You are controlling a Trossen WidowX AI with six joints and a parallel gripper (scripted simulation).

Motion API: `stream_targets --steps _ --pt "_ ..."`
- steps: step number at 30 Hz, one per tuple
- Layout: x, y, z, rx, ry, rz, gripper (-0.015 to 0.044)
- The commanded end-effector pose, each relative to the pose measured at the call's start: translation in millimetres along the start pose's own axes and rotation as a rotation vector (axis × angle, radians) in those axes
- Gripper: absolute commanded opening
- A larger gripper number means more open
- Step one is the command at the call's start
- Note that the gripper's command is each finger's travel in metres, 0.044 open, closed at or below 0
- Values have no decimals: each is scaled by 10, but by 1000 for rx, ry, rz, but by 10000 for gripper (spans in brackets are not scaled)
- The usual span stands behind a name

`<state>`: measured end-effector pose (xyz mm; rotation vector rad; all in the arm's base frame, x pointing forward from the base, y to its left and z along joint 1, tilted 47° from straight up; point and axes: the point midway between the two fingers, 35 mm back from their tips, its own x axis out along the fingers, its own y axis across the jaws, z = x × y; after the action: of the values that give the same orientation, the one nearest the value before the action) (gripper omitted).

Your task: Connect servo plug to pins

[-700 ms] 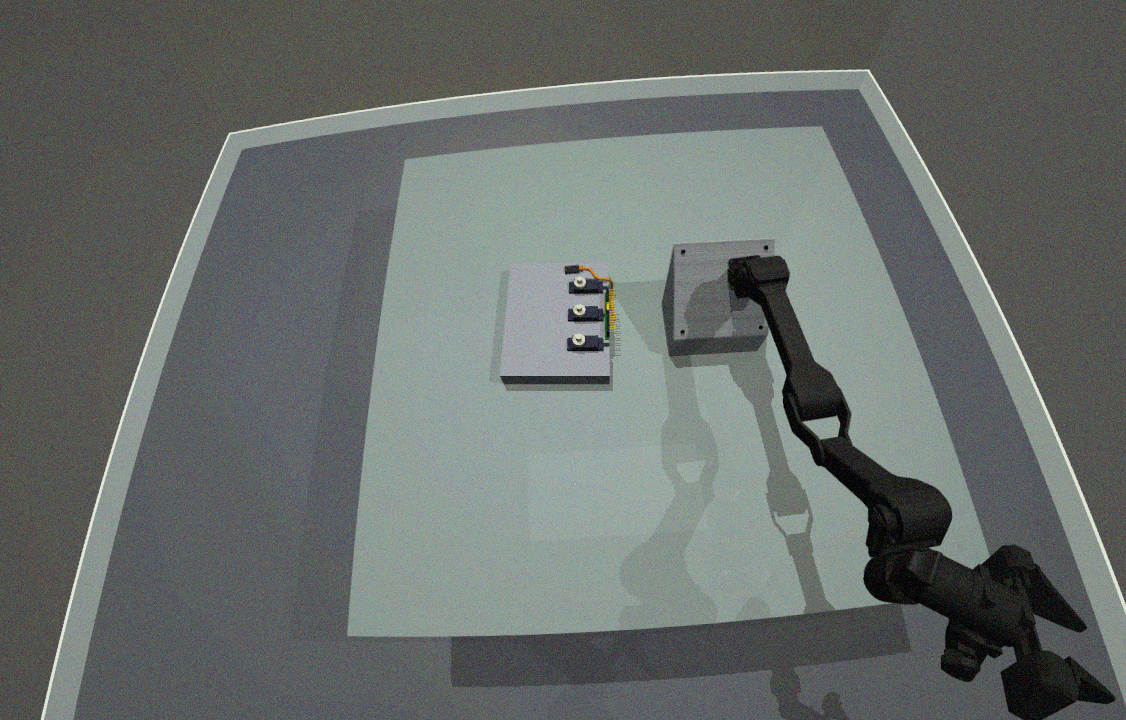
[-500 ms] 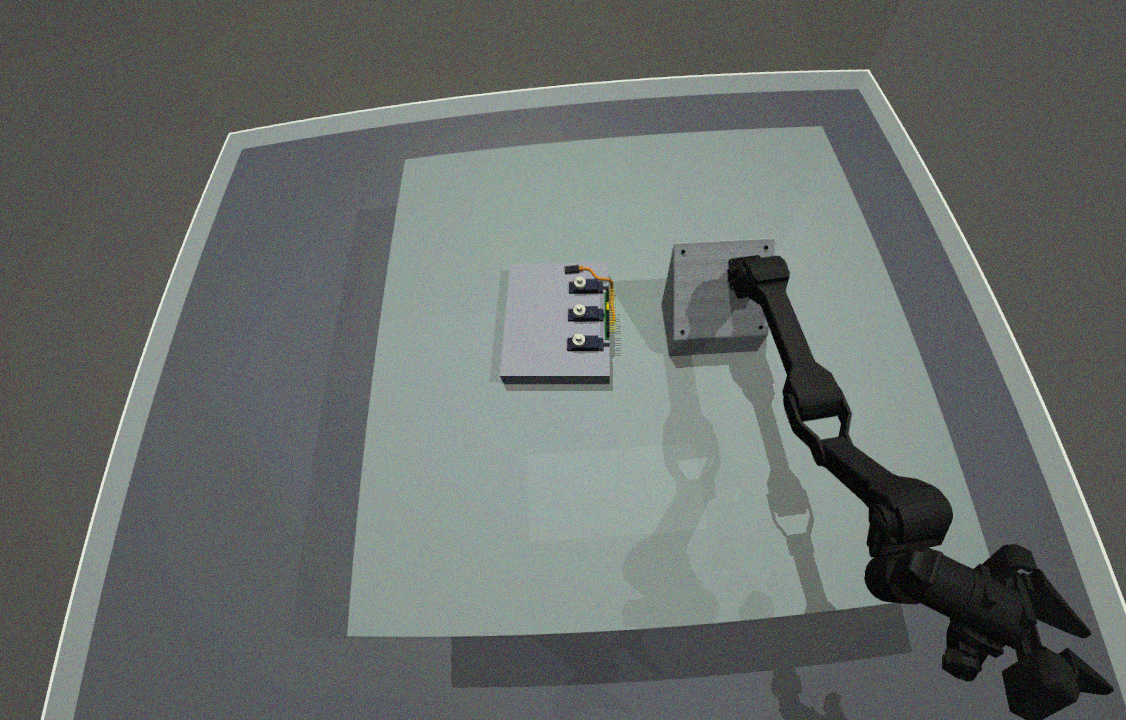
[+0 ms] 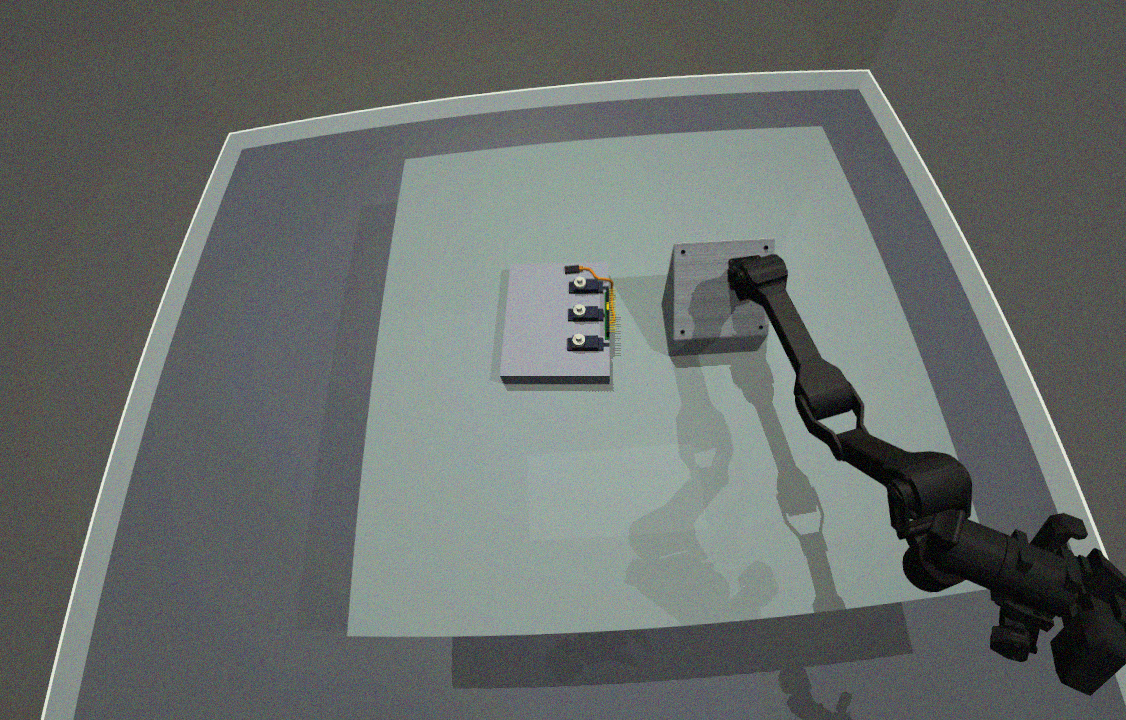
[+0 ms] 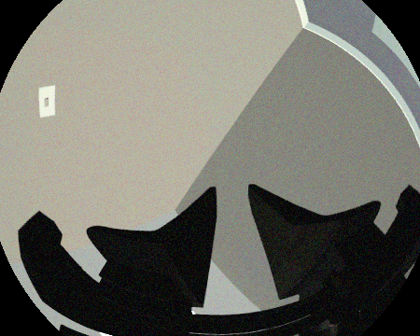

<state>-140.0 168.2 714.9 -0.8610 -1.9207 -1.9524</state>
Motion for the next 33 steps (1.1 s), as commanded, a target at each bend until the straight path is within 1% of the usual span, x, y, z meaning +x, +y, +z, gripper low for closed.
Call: stream_targets --steps 1,7,13,22,27,33 --pt "-28 86 -312 -7 72 61 115" --pt "-117 206 -709 -6 169 149 115" --pt "-152 240 -818 10 199 175 115" --pt "-341 376 -1223 20 309 275 115" --pt "-504 465 -1466 39 384 339 115" --pt "-807 604 -1792 70 495 439 115"
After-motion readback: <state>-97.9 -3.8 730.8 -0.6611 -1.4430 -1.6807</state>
